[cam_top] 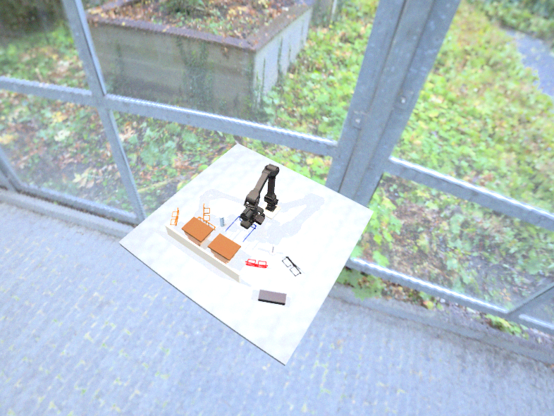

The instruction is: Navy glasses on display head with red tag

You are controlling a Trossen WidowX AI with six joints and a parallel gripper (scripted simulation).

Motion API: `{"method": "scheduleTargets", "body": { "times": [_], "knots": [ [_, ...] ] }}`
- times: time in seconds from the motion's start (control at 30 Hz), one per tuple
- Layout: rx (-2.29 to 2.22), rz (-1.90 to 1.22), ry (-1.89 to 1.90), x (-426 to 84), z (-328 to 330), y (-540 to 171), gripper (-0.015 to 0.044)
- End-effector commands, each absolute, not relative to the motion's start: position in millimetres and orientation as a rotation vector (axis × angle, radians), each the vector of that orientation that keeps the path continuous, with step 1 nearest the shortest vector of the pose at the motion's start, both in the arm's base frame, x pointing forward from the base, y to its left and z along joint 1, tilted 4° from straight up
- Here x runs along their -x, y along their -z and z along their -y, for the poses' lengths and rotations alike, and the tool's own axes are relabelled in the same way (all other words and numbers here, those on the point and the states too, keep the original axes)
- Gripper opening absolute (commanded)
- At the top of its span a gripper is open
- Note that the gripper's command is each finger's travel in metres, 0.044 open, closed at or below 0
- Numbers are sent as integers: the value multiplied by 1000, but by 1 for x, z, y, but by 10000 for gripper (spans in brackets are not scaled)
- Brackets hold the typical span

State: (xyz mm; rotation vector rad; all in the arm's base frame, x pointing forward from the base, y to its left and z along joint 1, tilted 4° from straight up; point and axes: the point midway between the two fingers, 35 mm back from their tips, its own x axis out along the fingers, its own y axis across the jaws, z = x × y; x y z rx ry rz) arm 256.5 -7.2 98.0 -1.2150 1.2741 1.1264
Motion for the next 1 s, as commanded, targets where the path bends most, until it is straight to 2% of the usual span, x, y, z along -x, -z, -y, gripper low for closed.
{"method": "scheduleTargets", "body": {
  "times": [0.0, 0.97],
  "knots": [
    [1212, -1272, -1136, -255, 6, -94, 0],
    [1213, -1270, -1134, -289, 8, -93, 0]
  ]
}}
